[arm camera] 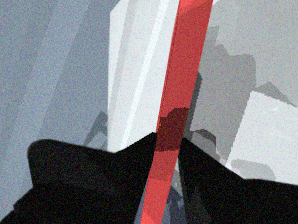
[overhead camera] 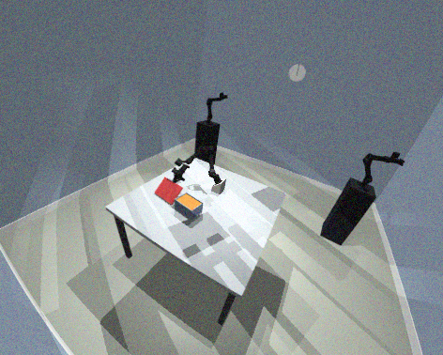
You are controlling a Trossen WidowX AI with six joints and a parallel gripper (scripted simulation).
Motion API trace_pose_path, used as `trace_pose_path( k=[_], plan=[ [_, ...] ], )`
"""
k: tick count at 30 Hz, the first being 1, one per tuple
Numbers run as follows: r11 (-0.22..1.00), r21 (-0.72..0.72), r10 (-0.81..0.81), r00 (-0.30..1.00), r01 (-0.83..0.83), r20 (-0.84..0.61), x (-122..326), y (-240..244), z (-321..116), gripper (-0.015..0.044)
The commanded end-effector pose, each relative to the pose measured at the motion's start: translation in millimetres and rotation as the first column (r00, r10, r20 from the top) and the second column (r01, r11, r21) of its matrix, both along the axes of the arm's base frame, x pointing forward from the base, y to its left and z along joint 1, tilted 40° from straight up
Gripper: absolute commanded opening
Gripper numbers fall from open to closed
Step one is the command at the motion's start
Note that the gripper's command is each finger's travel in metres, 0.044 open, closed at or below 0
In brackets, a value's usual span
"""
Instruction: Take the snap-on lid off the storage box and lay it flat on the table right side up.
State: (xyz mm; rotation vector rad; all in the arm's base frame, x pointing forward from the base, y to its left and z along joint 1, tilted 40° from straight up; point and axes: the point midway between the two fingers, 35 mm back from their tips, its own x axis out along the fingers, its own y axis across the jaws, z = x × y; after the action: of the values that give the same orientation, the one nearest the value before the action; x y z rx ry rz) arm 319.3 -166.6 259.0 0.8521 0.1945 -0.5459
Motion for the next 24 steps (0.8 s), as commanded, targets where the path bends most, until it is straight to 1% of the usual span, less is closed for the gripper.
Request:
trace_pose_path(
  k=[1, 24],
  plan=[
    [1.0, 0.002, 0.001, 1.0, -0.001, -0.002, 1, -2, -4, 0.0],
    [1.0, 0.001, 0.001, 1.0, -0.001, -0.003, 3, -14, -18, 0.0]
  ],
)
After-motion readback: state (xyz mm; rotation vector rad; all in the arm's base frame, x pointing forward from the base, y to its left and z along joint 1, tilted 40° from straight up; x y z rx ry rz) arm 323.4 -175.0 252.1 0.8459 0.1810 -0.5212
